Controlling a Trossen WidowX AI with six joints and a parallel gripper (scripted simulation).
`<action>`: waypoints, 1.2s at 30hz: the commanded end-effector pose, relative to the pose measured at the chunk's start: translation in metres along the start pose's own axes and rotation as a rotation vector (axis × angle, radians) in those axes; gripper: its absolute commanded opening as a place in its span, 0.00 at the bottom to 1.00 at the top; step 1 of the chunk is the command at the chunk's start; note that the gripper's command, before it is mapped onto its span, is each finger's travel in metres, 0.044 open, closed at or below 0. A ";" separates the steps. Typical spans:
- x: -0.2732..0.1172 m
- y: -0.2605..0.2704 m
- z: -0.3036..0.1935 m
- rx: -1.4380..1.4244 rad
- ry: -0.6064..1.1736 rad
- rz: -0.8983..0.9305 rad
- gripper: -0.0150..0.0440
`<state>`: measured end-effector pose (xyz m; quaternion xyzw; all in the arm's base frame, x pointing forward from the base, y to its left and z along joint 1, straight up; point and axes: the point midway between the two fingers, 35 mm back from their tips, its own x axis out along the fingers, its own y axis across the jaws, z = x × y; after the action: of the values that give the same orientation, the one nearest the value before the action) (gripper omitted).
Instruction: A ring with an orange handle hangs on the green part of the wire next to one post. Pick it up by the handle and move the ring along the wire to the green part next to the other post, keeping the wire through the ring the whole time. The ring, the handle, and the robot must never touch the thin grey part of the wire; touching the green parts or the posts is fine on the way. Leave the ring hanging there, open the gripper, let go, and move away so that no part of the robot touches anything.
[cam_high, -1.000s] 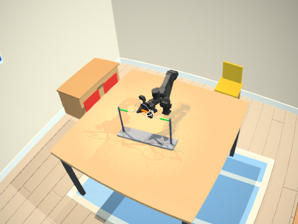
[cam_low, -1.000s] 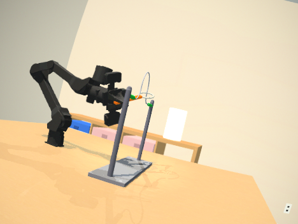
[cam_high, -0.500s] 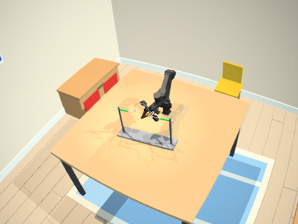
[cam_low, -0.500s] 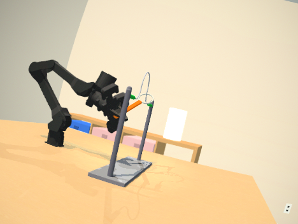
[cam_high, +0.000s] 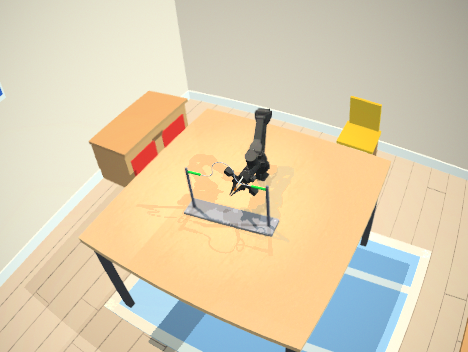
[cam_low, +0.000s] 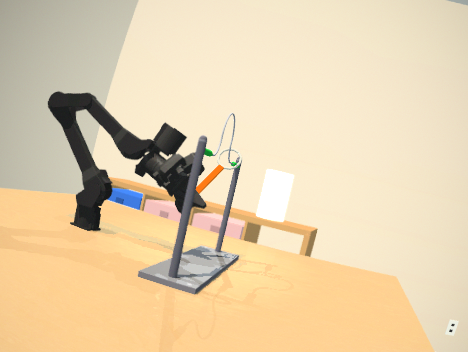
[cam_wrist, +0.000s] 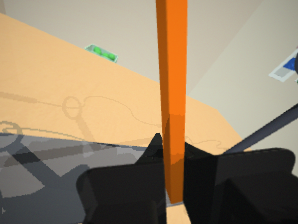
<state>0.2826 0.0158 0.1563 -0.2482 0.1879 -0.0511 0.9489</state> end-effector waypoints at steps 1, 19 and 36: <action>-0.001 0.015 -0.003 0.079 0.018 0.041 0.00; -0.014 0.065 0.009 0.343 0.049 0.176 0.00; -0.022 0.089 0.020 0.417 0.056 0.212 0.00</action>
<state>0.2700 0.1019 0.1341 -0.0301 0.2250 0.0053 0.9739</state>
